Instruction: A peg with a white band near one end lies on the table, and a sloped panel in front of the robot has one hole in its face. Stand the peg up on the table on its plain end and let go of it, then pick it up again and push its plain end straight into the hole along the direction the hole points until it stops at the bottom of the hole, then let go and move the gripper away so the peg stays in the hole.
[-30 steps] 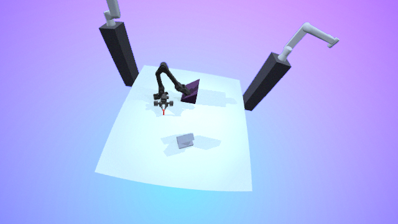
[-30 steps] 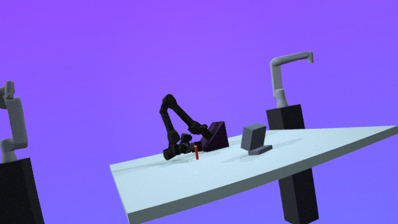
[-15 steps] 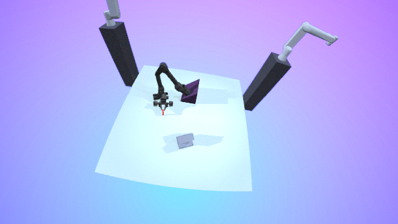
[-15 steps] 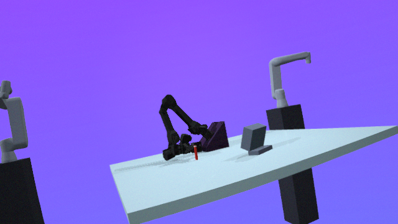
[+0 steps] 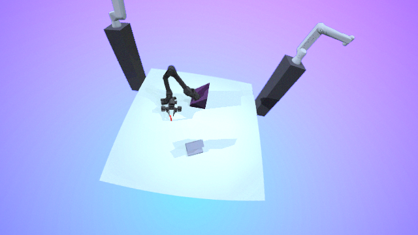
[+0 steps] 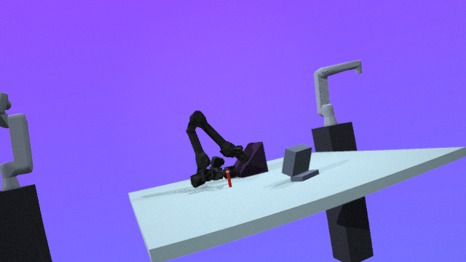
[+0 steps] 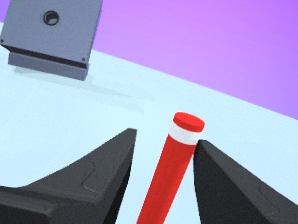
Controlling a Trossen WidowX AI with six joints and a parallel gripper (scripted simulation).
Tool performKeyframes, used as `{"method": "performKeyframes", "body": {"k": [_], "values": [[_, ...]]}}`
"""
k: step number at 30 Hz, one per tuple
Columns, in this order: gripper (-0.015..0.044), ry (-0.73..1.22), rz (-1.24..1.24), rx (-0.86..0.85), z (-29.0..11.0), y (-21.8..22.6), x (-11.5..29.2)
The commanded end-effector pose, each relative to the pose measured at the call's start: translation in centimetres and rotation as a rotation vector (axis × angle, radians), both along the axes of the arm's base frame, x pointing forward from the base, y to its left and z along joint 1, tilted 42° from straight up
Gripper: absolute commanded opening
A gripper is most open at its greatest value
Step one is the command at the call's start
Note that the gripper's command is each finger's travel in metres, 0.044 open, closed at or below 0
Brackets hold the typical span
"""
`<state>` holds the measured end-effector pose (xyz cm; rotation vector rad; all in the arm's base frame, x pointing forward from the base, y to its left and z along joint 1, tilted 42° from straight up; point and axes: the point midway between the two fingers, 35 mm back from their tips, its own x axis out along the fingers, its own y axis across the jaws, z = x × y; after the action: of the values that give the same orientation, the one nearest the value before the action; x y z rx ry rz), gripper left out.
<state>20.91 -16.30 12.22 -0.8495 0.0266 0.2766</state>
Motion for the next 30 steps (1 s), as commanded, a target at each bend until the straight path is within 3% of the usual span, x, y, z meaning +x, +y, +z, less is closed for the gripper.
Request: {"method": "performKeyframes", "body": {"k": [1,9,21,30], "values": [[0.0130,0.001,0.000,0.000,0.0,0.0,0.0],[0.0130,0.001,0.000,0.000,0.0,0.0,0.0],[0.0440,0.001,0.000,0.000,0.0,0.0,0.0],[0.0440,0.018,0.008,-0.006,1.8,1.1,0.5]]}}
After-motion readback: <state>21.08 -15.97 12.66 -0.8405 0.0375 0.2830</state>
